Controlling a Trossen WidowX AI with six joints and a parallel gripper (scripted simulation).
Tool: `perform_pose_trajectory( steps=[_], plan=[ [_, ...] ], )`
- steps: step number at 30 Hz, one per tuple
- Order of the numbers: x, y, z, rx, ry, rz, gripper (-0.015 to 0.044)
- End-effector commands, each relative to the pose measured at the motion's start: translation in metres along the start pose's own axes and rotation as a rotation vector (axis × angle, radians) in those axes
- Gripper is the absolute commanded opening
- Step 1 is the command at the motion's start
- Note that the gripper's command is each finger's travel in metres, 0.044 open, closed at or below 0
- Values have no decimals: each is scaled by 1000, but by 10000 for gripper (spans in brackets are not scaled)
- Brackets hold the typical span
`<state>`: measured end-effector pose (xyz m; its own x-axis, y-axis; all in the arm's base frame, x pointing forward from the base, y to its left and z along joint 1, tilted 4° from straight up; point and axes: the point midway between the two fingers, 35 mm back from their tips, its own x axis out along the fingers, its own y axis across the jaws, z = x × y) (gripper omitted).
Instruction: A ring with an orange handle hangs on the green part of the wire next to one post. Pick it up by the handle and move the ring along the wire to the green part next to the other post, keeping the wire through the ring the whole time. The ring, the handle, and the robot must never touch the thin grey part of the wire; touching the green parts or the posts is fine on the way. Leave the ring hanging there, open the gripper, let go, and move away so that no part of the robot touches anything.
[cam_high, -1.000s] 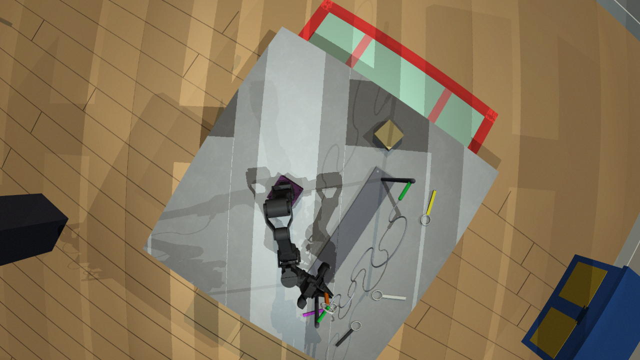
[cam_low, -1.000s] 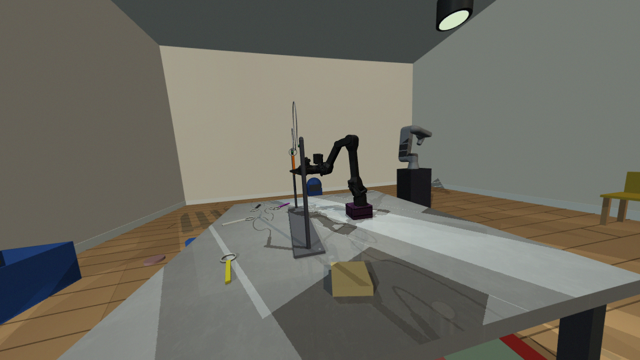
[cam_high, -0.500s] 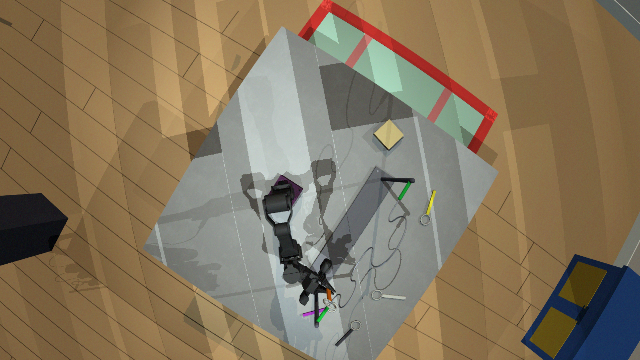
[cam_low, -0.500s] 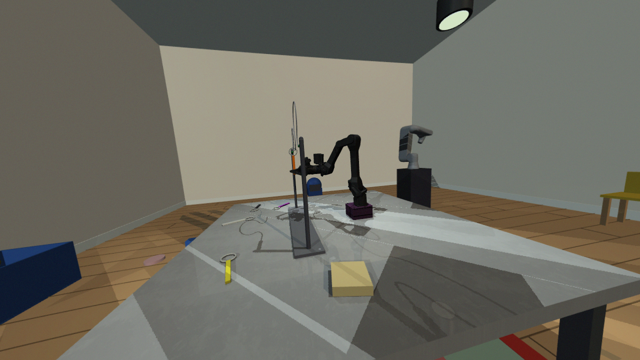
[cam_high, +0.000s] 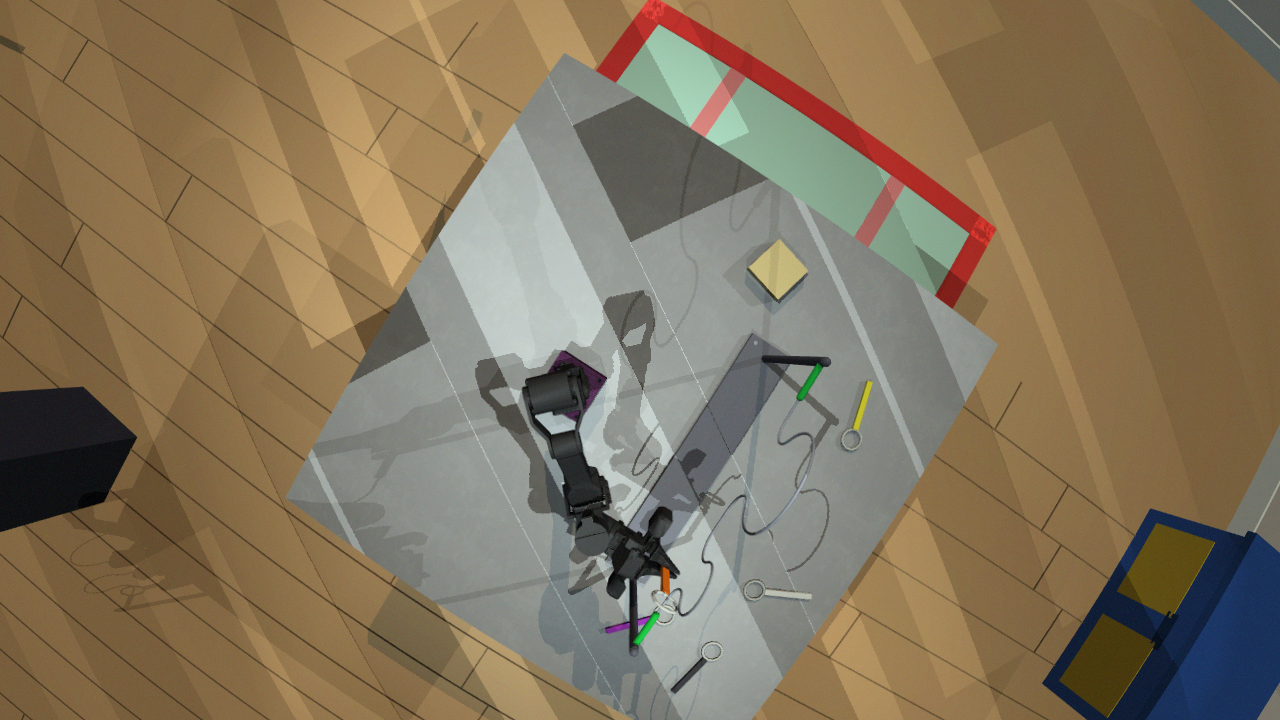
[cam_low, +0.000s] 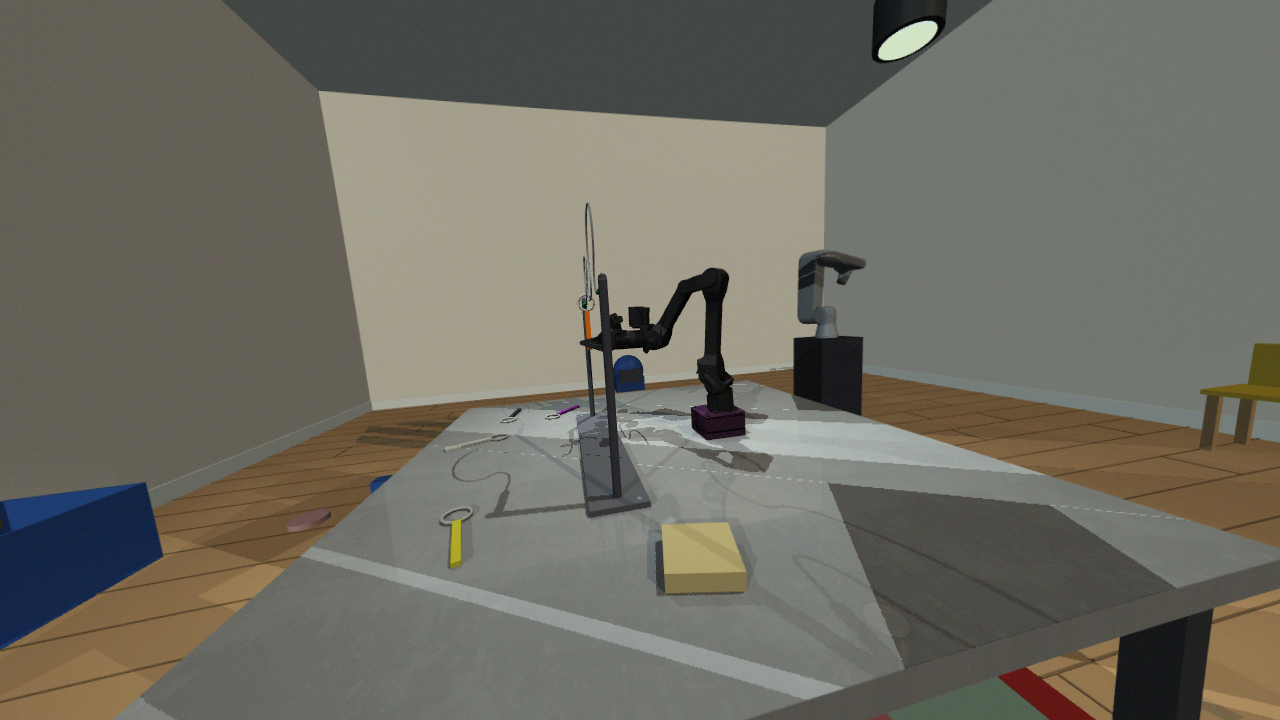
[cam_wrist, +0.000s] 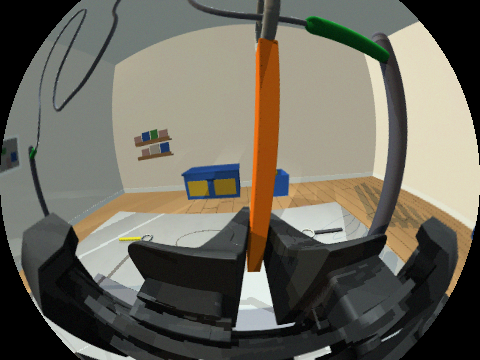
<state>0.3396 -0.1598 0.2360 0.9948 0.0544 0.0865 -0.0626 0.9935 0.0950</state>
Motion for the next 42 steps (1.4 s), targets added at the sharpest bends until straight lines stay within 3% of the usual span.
perform_pose_trajectory(
  steps=[1,18,42],
  plan=[
    [0,10,-2,50,4,-1,-150],
    [-2,60,8,356,24,3,-150],
    [-45,121,65,878,375,171,-150]
  ],
)
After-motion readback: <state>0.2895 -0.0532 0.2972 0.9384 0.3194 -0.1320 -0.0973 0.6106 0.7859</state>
